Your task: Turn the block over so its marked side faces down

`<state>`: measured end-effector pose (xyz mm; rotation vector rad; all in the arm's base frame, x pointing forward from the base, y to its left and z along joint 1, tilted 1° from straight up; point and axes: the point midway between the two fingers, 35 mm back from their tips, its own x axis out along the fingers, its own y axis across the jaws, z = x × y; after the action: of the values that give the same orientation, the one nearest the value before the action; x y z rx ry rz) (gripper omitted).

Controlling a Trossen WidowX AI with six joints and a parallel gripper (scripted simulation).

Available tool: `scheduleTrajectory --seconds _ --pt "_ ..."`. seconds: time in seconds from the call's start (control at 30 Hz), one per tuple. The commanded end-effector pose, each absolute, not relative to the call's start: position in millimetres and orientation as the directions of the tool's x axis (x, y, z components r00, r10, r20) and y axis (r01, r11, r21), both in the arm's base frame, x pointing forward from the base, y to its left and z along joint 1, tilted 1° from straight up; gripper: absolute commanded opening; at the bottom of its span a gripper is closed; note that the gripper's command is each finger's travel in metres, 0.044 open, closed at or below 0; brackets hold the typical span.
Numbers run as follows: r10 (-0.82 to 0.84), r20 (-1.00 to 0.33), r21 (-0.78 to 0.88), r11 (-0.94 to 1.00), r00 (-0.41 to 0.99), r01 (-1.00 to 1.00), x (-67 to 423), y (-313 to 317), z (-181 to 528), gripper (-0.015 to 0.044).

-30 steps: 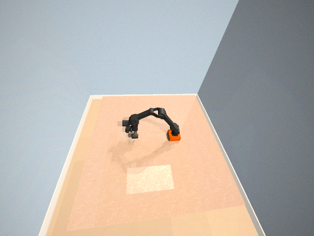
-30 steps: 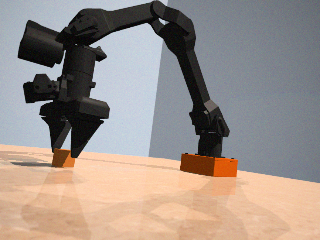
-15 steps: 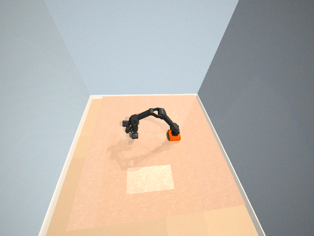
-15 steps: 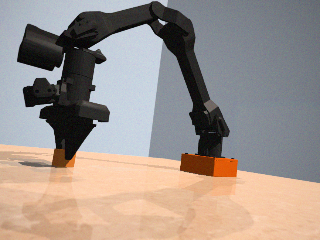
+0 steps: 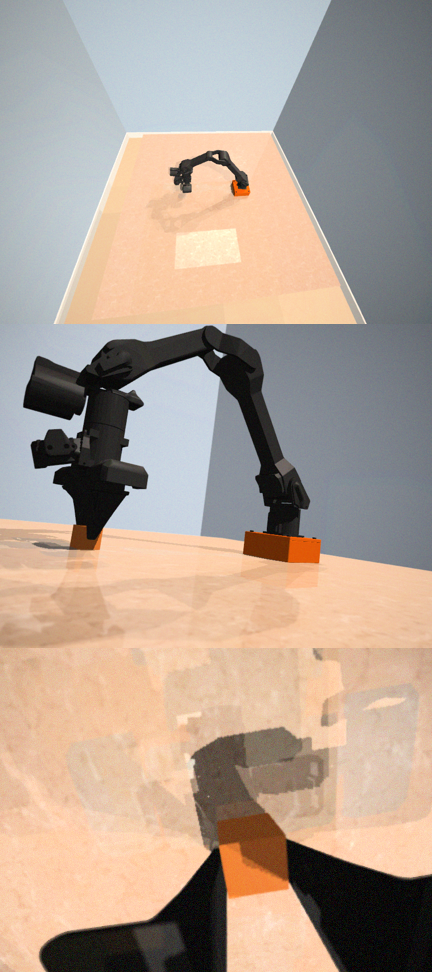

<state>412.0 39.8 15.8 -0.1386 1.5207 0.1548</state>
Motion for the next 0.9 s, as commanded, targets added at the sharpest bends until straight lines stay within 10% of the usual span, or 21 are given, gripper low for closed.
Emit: scheduleTrajectory --seconds 0.0,0.87 --pt "0.010 -0.999 0.002 0.983 0.044 -0.183 412 39 20 0.0000" --pt "0.056 -0.958 0.005 0.984 0.282 -0.180 415 39 35 0.0000"
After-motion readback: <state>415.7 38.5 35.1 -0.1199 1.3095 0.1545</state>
